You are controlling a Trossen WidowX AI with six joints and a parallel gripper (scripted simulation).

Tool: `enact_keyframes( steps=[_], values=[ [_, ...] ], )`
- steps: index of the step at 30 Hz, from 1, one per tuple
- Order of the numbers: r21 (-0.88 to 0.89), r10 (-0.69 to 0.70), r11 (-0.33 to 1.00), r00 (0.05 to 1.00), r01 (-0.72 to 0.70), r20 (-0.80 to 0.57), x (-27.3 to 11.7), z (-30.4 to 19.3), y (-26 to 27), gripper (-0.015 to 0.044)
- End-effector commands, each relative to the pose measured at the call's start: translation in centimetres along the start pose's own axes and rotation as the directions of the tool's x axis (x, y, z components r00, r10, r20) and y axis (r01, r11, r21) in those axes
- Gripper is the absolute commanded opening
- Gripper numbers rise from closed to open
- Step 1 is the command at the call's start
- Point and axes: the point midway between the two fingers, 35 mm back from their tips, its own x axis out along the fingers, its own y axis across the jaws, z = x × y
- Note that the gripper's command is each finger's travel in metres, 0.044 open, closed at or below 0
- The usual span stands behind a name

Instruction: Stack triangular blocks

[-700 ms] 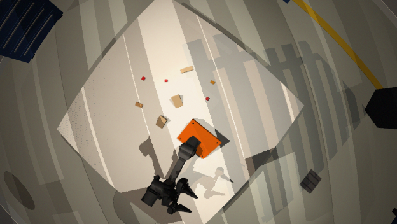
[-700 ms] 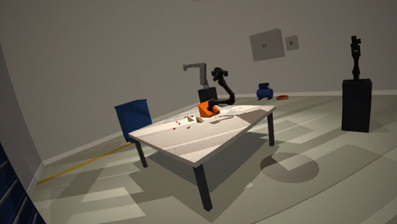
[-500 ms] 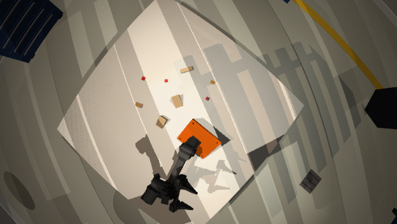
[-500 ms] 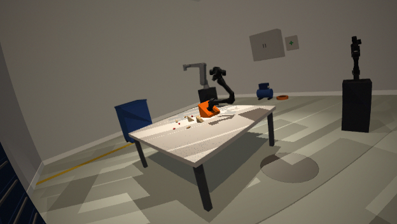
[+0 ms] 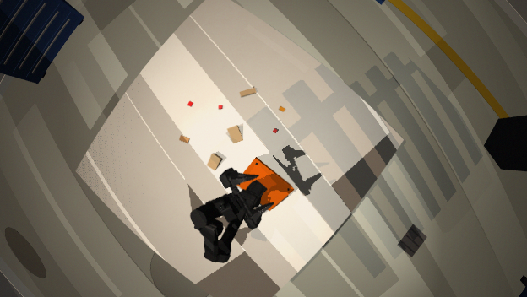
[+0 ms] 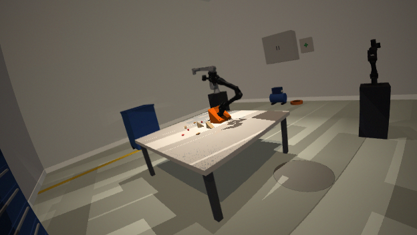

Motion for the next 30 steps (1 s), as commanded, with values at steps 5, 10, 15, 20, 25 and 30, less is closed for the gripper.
enact_keyframes(
  steps=[5,10,15,20,25,30],
  values=[
    [0.215,0.227,0.962,0.933,-0.169,-0.280,1.3,-7.2,8.3,0.0440],
    [0.374,0.305,0.921,0.804,-0.112,-0.510,0.5,-13.6,12.9,0.0440],
    [0.482,0.309,0.864,0.602,0.146,-0.736,-1.6,-20.4,16.3,0.0440],
    [0.435,0.258,0.800,0.418,0.413,-0.871,-4.0,-25.3,17.7,0.0440],
    [0.270,0.169,0.680,0.213,0.682,-0.962,-6.9,-29.9,18.4,0.0440],
    [0.024,0.054,0.467,-0.001,0.884,-0.999,-10.1,-34.0,18.3,0.0440]
  ],
)
